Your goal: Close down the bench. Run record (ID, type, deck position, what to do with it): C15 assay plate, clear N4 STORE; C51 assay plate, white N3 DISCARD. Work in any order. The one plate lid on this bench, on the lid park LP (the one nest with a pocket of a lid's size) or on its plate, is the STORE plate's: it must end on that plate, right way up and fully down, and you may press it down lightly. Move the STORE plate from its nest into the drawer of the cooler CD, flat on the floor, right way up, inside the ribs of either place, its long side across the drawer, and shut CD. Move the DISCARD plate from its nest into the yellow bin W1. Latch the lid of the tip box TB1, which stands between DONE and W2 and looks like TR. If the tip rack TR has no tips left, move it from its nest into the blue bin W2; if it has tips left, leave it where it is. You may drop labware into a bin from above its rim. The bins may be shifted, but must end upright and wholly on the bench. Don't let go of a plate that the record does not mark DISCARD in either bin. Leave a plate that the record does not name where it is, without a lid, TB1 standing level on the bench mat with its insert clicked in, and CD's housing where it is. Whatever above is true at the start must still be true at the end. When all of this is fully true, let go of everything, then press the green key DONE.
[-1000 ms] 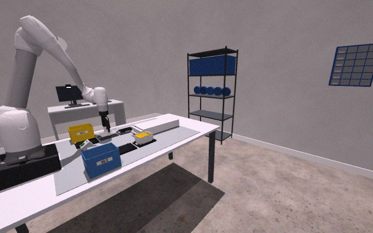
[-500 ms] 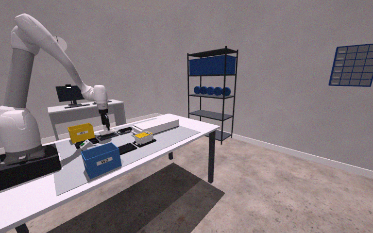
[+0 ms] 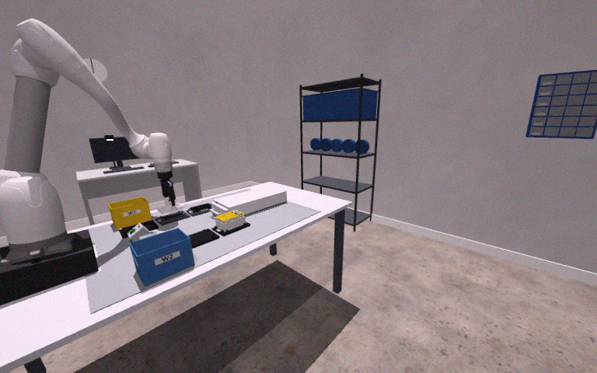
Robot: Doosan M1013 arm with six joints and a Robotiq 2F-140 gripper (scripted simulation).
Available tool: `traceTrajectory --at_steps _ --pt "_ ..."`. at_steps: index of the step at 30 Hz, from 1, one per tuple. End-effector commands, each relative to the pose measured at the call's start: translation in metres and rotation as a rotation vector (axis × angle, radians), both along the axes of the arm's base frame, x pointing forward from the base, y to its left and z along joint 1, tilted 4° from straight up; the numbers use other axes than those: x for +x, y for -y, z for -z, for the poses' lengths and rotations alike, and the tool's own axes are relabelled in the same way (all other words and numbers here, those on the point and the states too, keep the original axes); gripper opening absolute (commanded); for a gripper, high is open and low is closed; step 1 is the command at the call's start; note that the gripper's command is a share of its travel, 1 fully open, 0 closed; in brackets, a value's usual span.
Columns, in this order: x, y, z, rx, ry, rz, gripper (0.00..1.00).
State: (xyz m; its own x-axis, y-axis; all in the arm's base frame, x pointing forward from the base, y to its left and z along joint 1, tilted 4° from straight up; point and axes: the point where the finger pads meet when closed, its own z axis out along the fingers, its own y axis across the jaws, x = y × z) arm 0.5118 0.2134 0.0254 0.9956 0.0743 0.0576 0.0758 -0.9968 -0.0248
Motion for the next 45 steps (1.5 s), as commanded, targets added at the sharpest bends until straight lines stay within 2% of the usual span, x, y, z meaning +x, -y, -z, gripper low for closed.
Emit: traceTrajectory --at_steps 1,45 --pt "0.000 0.000 -0.004 0.000 0.000 0.000 0.00" --pt "-0.003 0.002 -0.056 0.000 0.000 0.000 0.00"
